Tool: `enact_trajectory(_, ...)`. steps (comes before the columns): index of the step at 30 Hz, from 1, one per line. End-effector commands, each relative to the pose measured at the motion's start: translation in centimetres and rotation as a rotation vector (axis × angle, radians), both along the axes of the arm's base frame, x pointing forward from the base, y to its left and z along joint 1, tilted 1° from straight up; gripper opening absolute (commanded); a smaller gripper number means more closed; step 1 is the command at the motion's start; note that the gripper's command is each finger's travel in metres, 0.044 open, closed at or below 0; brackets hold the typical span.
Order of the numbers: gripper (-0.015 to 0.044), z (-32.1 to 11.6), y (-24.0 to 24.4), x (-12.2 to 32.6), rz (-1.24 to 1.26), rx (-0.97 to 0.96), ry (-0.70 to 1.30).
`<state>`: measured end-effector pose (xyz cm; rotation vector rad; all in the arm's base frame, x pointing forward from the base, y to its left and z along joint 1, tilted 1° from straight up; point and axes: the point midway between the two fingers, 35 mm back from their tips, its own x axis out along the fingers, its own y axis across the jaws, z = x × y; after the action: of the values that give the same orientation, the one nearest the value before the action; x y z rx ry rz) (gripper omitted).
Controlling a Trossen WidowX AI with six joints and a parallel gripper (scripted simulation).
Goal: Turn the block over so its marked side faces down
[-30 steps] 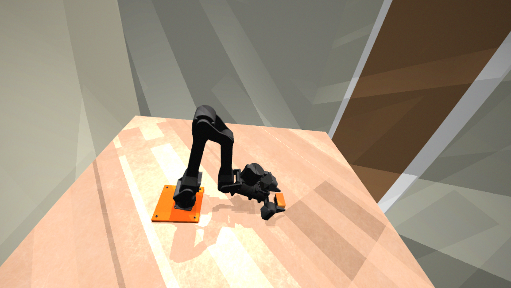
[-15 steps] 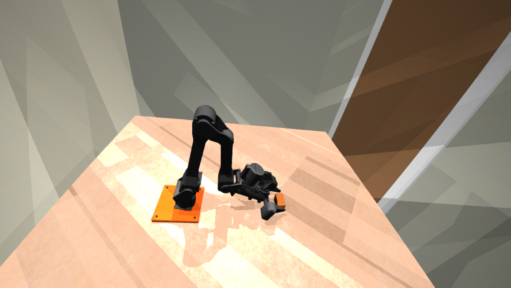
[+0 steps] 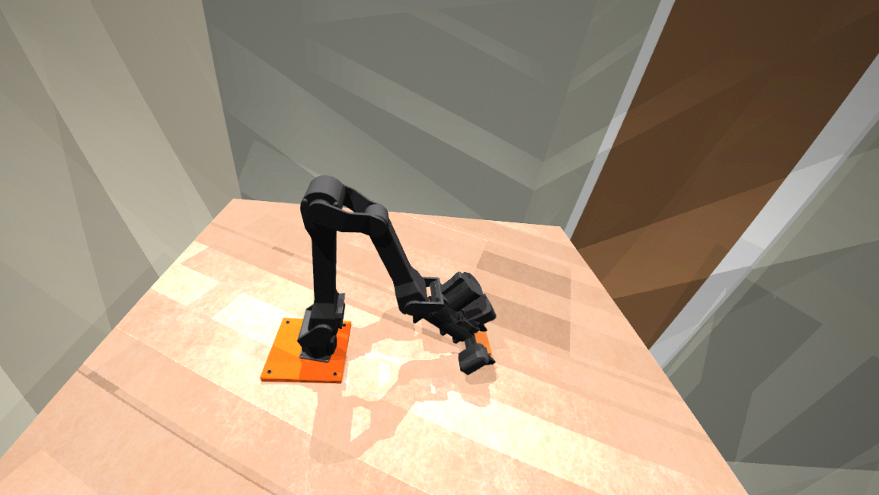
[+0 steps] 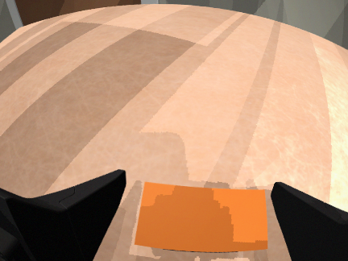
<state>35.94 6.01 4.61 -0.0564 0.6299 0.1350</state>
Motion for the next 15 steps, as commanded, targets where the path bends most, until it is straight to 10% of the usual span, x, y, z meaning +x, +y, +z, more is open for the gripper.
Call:
enact_trajectory(1, 0.044, 4.0, -0.1, -1.2, -0.003, -0.024, 0.207)
enact_trajectory(15, 0.044, 6.9, -0.6, -3.7, -0.005, -0.043, 0.339)
